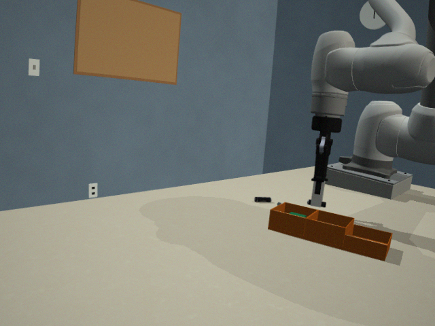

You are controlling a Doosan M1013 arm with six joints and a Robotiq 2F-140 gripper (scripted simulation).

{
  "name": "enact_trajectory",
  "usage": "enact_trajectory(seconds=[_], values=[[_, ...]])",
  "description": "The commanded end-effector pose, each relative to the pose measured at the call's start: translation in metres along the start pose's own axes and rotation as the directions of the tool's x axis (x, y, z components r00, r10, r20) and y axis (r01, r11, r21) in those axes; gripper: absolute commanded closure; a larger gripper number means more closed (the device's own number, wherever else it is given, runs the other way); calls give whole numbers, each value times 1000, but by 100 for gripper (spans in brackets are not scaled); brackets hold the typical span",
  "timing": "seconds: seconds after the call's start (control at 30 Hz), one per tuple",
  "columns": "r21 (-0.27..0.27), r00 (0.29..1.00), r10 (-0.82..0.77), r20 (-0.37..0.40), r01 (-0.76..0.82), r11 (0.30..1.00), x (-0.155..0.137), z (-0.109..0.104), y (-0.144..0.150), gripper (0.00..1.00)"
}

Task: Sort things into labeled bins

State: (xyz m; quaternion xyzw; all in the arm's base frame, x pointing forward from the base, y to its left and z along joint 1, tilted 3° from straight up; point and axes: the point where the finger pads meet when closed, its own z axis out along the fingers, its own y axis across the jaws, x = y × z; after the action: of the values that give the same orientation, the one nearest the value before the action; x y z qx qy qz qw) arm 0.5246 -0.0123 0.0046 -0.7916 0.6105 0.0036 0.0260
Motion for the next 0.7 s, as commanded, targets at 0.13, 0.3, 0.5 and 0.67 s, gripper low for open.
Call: enact_trajectory(seconds=[0.13,0.3,0.5,0.67], values=[[0,1000,0,0,0,1000,0,-24,0,95],[0,1000,0,0,0,1000,0,-37,0,95],[0,1000,0,0,0,1000,0,-37,0,95],[0,1000,0,0,0,1000,0,-37,0,95]])
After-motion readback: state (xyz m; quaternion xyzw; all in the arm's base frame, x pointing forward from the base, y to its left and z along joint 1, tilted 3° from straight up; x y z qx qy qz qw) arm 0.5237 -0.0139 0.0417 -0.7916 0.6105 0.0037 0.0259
